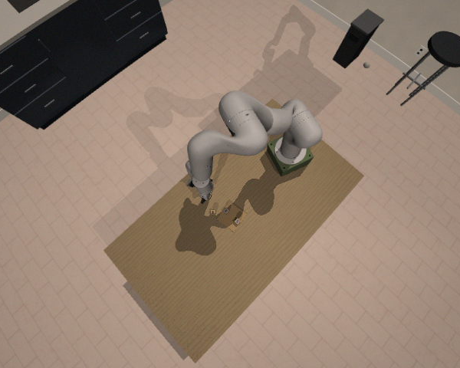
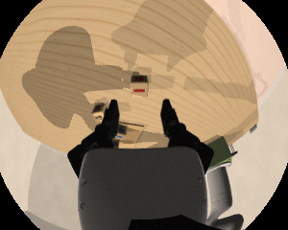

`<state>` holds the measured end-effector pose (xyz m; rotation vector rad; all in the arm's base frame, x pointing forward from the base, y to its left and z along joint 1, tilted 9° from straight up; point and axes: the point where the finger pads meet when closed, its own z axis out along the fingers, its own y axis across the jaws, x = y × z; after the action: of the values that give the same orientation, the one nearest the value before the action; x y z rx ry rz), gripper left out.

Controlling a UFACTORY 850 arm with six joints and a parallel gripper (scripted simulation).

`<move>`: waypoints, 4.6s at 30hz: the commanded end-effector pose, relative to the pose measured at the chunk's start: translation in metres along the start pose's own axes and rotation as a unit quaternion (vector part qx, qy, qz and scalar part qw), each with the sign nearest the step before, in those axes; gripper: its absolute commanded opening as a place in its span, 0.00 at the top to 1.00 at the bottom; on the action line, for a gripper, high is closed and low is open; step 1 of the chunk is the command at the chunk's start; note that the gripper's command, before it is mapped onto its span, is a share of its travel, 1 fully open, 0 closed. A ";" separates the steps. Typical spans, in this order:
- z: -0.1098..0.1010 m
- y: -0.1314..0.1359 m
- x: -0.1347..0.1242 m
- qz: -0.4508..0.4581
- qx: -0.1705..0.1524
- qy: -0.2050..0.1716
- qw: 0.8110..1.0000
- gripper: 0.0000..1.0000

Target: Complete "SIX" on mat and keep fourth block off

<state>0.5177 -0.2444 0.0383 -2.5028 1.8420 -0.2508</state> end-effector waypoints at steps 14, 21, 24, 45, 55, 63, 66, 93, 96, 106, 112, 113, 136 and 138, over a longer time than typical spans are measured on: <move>0.023 -0.001 0.001 0.000 0.001 0.001 1.000 0.31; 0.028 0.000 0.002 0.000 0.001 0.001 1.000 0.31; 0.028 0.000 0.002 0.000 0.001 0.001 1.000 0.31; 0.029 0.000 0.002 0.000 0.001 0.001 1.000 0.31; 0.029 0.000 0.002 0.000 0.001 0.001 1.000 0.31; 0.029 0.000 0.002 0.000 0.001 0.001 1.000 0.31; 0.029 0.000 0.002 0.000 0.001 0.001 1.000 0.31; 0.029 -0.001 0.002 0.000 0.001 0.001 1.000 0.31; 0.029 -0.001 0.002 0.000 0.001 0.001 1.000 0.31; 0.029 -0.001 0.002 0.000 0.001 0.001 1.000 0.31; 0.029 -0.001 0.002 0.000 0.001 0.001 1.000 0.31; 0.029 -0.001 0.002 0.000 0.001 0.001 1.000 0.31; 0.051 -0.001 0.002 0.000 0.001 0.001 1.000 0.31; 0.055 -0.001 0.002 0.000 0.001 0.001 1.000 0.31</move>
<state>0.5256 -0.2495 -0.0102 -2.5023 1.8416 -0.2504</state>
